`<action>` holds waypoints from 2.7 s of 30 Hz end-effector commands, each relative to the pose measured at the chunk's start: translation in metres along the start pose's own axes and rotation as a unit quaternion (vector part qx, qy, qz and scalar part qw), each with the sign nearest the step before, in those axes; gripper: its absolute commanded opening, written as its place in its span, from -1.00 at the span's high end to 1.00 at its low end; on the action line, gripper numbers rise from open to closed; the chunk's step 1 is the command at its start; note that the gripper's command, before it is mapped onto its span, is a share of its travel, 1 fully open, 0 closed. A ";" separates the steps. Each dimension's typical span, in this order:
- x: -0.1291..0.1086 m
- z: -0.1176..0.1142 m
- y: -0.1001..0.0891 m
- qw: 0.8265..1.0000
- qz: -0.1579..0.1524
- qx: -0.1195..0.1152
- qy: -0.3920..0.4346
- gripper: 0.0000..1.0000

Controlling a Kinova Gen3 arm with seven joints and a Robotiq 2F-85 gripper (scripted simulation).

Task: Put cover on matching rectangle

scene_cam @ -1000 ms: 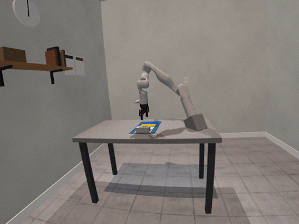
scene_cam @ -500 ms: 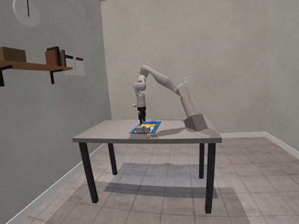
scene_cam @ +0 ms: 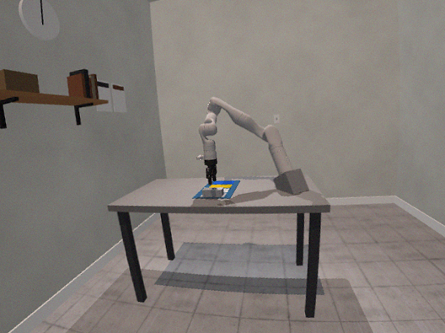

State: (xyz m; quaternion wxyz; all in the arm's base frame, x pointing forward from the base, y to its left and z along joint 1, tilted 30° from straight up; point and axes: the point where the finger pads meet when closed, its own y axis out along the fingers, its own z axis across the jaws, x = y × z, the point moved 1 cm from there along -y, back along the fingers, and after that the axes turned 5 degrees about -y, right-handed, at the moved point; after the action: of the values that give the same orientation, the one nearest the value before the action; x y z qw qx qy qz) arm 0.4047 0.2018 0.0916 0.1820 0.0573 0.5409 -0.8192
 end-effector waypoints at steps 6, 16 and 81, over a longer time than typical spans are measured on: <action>-0.001 0.000 0.010 1.000 0.000 0.000 0.000 -1.00; -0.002 0.000 0.023 1.000 0.000 0.000 0.000 -1.00; -0.002 -0.001 0.034 1.000 0.000 0.000 0.000 -1.00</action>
State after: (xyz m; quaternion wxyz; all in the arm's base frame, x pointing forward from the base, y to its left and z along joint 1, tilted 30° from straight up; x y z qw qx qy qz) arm 0.4185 0.1907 0.0630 0.1815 0.0566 0.5405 -0.8196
